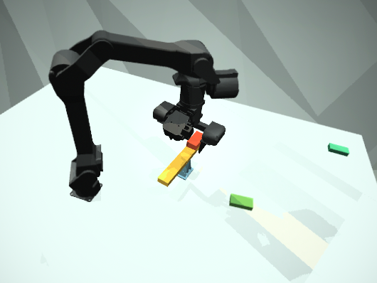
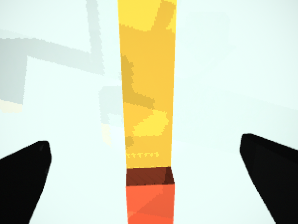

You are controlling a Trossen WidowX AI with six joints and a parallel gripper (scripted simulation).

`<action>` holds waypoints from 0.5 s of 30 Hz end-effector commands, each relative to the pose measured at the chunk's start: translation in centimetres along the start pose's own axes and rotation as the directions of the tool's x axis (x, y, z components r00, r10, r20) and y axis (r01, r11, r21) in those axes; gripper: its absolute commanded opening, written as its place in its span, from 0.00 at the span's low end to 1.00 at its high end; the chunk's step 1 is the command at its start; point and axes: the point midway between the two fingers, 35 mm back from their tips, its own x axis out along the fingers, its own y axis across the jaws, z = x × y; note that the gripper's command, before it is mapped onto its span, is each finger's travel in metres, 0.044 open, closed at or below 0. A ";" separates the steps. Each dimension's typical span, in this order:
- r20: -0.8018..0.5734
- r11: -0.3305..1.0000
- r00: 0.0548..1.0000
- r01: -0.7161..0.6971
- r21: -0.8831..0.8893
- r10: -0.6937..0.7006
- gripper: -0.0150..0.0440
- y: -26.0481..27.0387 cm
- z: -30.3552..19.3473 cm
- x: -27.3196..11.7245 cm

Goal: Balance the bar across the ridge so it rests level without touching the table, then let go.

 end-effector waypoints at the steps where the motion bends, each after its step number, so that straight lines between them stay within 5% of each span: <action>1: -0.001 1.000 1.000 -0.002 -0.001 0.002 1.00 -0.3 0.3 -3.7; 15: -0.002 1.000 1.000 -0.002 -0.001 0.002 1.00 -0.3 0.3 -3.9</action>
